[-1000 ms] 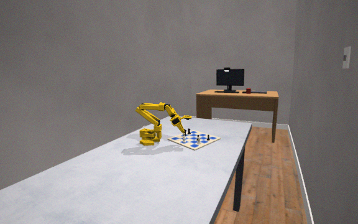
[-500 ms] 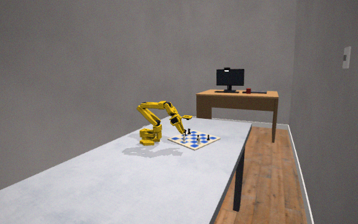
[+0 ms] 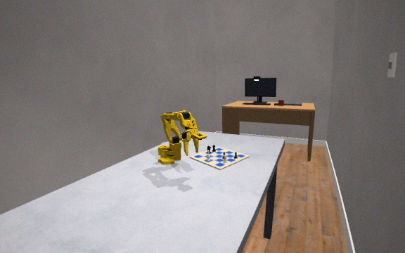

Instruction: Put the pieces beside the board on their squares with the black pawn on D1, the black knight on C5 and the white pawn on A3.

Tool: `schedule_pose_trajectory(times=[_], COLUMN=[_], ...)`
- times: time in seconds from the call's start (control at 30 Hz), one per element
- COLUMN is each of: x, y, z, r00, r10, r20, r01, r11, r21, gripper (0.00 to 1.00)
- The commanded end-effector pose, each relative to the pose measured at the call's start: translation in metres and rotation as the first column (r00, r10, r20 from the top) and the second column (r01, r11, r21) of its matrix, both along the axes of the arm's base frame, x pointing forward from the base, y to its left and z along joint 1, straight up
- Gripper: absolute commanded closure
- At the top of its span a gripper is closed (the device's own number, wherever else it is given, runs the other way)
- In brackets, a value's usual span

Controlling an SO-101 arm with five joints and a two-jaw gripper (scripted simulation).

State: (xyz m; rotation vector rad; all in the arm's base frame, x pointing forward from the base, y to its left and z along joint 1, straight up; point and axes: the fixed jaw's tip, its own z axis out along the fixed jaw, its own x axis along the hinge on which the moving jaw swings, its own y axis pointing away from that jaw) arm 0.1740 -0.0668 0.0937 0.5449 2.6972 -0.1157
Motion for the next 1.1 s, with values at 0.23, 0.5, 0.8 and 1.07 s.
schedule_pose_trajectory(times=[0.23,0.5,0.8,1.07], x=[-0.027,-0.042,-0.043,-0.043], y=[-0.065,-0.084,-0.085,-0.085], z=[0.008,0.010,0.010,0.010], r00=[0.941,0.894,0.892,0.892], r10=[-0.329,-0.435,-0.440,-0.440], r20=[-0.082,-0.104,-0.105,-0.105], r01=[0.332,0.441,0.446,0.446], r11=[0.943,0.897,0.894,0.894], r21=[0.028,0.037,0.038,0.038], gripper=[0.63,0.60,0.60,0.60])
